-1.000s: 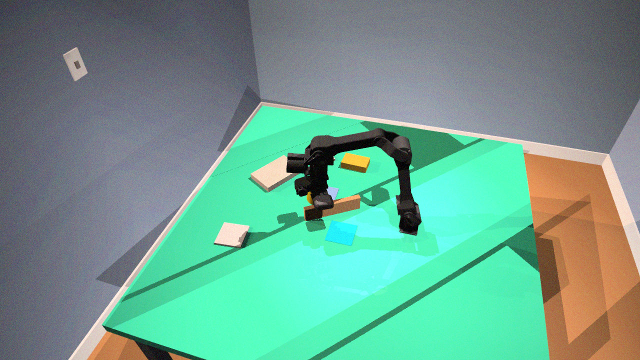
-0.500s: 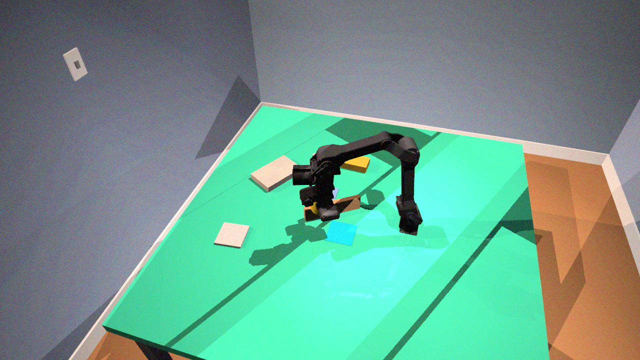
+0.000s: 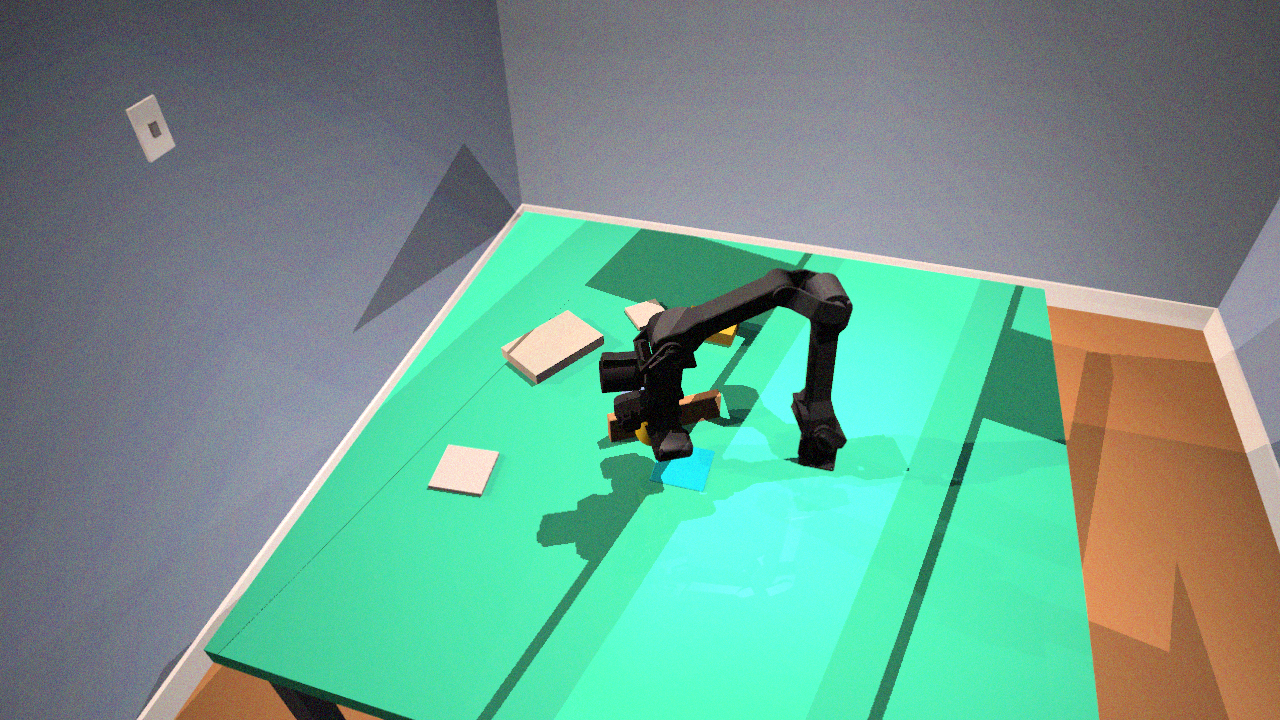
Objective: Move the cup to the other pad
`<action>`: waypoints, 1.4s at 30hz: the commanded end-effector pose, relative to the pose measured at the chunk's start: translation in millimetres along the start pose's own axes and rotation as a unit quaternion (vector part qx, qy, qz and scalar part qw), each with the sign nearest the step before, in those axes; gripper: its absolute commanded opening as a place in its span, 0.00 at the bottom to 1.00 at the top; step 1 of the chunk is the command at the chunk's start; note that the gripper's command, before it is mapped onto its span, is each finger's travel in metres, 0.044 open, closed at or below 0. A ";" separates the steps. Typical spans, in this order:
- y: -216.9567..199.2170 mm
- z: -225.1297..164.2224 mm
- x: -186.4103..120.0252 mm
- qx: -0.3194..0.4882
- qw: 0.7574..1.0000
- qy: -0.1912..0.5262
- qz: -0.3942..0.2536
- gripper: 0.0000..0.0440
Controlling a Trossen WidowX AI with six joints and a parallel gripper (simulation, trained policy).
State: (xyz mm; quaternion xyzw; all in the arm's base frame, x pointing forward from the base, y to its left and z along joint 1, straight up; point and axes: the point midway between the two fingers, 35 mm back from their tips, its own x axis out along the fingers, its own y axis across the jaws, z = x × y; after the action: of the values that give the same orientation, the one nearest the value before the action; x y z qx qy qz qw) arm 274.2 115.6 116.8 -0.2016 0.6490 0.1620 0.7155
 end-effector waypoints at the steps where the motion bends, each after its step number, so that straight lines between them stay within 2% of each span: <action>1: 3.6 -5.9 6.3 0.005 1.000 0.000 -0.002 0.00; 15: 17.2 -29.4 35.2 0.024 1.000 0.003 -0.002 0.00; 20: 20.9 -38.0 43.4 0.031 0.999 0.008 -0.004 0.03; 30: 19.4 -41.3 53.1 0.046 0.999 -0.006 -0.005 0.18; 34: 18.6 -35.0 46.6 0.054 0.998 -0.030 0.003 0.38; 42: 19.7 -34.9 33.7 0.058 0.996 -0.061 0.018 0.41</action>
State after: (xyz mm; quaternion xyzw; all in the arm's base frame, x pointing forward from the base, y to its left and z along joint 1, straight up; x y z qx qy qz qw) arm 240.5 115.1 77.0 -0.1436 0.6193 0.1452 0.7581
